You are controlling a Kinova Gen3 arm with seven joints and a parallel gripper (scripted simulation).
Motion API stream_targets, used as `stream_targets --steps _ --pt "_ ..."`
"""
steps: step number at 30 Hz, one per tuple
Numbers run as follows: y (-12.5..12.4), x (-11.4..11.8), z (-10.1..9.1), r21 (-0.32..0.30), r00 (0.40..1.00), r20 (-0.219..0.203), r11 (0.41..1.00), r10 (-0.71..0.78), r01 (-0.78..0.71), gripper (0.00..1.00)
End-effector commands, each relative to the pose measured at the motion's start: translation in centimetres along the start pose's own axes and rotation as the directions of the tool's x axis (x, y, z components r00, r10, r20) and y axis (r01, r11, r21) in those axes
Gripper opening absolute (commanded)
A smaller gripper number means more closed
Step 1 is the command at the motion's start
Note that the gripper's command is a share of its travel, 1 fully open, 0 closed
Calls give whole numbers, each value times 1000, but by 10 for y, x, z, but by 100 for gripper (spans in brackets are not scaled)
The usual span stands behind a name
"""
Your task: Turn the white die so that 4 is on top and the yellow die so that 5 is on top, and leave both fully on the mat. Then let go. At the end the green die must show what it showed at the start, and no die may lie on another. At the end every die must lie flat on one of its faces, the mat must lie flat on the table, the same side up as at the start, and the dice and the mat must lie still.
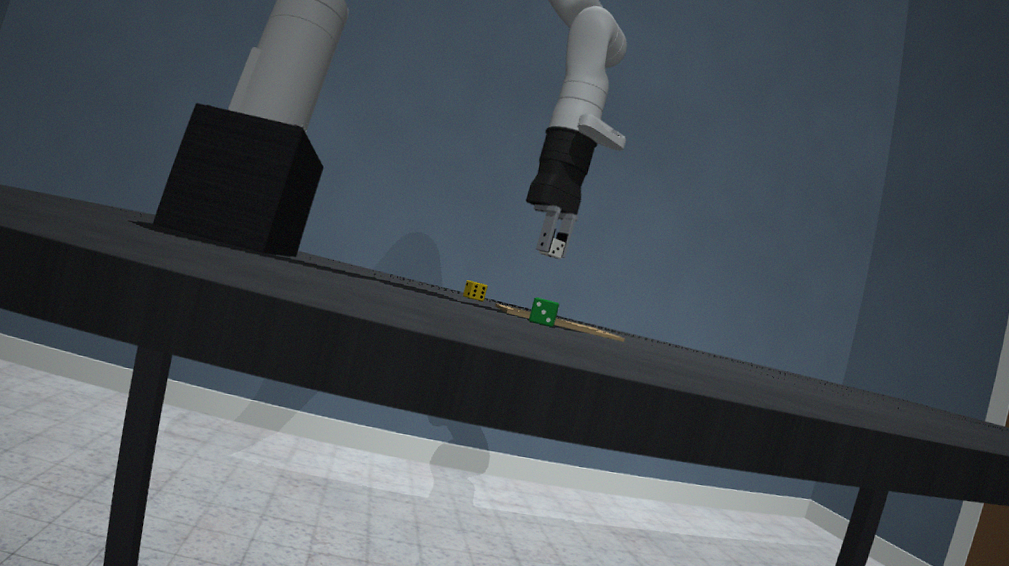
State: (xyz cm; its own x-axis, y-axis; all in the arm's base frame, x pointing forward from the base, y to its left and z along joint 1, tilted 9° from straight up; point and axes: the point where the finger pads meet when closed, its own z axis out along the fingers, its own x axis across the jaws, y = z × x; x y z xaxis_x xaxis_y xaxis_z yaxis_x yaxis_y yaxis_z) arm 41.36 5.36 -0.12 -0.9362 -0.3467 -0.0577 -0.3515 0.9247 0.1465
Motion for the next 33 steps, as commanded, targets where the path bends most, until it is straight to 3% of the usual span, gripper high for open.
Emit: stream_targets --steps 1,7,17,19,33 --pt "2 0 2 5 999 -10 999 32 -32 49" --pt "4 0 2 7 976 -6 976 217 -217 49" --pt "9 -1 2 8 848 5 848 531 -531 49" --pt "9 -1 2 8 848 5 848 531 -531 49" --pt "18 -6 1 -2 599 20 599 800 -800 49"
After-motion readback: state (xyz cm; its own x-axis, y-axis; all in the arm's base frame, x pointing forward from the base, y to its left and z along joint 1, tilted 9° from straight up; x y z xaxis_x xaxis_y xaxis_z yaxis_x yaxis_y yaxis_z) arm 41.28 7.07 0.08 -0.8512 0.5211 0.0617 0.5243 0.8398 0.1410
